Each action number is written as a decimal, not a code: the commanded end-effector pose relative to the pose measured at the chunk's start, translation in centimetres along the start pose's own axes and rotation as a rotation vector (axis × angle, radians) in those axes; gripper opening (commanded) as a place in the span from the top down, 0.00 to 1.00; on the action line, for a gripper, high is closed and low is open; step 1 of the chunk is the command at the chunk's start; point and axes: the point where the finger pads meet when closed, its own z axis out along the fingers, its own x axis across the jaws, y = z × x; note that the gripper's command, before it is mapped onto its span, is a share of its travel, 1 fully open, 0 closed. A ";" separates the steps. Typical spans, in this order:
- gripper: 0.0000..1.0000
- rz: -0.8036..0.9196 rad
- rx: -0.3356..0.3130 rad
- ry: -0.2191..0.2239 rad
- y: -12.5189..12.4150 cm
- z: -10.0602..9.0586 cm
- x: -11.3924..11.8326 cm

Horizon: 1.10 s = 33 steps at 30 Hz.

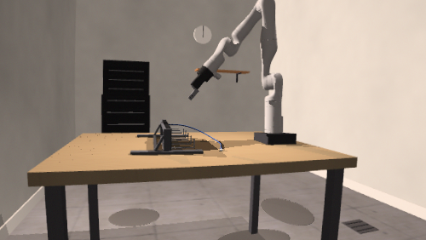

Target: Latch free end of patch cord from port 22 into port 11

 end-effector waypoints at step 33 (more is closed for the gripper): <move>1.00 -0.045 -0.008 0.040 0.3 -1.1 2.7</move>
